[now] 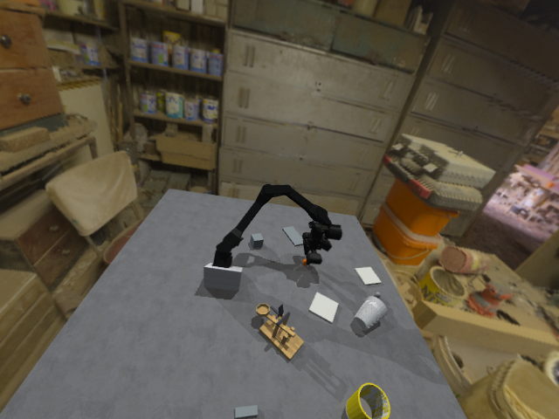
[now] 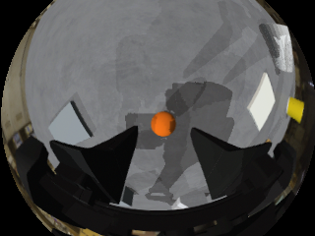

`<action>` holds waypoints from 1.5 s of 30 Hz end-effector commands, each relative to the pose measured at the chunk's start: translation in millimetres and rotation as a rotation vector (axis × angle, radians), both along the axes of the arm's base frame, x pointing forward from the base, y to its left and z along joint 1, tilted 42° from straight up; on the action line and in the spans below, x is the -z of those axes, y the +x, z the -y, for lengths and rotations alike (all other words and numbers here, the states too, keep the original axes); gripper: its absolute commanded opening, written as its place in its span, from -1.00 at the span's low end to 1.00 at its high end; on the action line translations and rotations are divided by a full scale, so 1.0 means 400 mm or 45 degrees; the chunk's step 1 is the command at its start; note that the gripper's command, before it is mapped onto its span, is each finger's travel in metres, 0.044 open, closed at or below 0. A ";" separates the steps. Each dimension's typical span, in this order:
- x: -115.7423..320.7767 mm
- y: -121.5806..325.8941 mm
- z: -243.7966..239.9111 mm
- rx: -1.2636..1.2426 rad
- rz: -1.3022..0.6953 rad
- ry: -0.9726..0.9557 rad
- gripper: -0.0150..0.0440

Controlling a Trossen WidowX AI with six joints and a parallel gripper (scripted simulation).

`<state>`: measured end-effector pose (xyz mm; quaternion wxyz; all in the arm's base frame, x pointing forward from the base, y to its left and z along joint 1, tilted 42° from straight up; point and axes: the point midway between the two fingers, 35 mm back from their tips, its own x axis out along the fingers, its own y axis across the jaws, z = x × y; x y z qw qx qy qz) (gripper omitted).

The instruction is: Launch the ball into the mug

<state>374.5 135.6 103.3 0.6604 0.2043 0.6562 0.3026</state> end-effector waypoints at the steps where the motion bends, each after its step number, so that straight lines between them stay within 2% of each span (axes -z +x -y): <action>1: 0.011 -0.002 -0.010 0.002 -0.005 0.005 0.53; 14: 0.045 -0.005 -0.042 0.002 -0.005 0.007 0.53; 19: 0.045 -0.005 -0.042 0.002 -0.005 0.007 0.08; 27: 0.045 -0.005 -0.042 0.002 -0.005 0.007 -0.10; 31: 0.031 -0.001 -0.027 0.003 -0.004 0.004 -0.46; 32: 0.021 0.002 -0.017 0.003 -0.004 0.003 -0.49; 45: -0.111 0.011 0.114 0.003 -0.005 -0.006 -0.49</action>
